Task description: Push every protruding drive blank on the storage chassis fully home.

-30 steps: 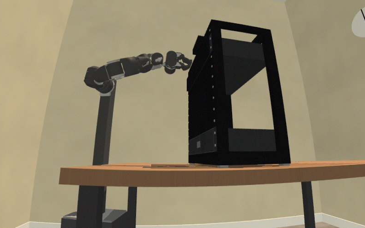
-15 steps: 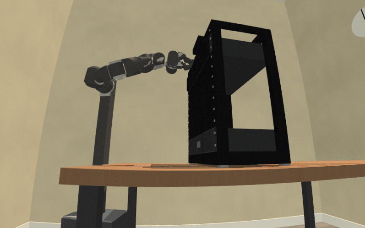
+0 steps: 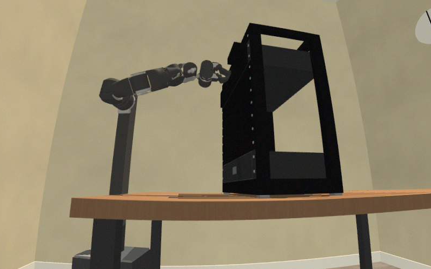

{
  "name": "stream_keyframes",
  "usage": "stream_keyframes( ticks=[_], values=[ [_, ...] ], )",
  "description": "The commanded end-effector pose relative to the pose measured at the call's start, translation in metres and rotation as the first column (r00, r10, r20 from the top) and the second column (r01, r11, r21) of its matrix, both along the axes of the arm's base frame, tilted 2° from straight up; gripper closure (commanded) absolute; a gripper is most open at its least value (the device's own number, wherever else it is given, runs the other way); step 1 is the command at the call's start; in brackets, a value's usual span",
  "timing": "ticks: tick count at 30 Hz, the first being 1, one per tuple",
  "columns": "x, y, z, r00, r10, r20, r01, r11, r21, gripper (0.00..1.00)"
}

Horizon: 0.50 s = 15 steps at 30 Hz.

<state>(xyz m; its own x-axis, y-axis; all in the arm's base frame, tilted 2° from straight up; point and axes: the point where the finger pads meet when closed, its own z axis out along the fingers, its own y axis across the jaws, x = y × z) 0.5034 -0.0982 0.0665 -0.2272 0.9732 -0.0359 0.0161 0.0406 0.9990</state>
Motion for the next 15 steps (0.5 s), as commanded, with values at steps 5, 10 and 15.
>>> stream_keyframes(
  ticks=[5,10,15],
  values=[
    [0.0008,0.0000,0.0055,1.000,0.001,0.015,-0.001,1.000,0.002,1.00],
    [0.0023,0.0009,0.0062,1.000,0.002,0.016,-0.002,1.000,0.002,1.00],
    [0.0023,0.0009,0.0062,1.000,0.002,0.016,-0.002,1.000,0.002,1.00]
  ],
)
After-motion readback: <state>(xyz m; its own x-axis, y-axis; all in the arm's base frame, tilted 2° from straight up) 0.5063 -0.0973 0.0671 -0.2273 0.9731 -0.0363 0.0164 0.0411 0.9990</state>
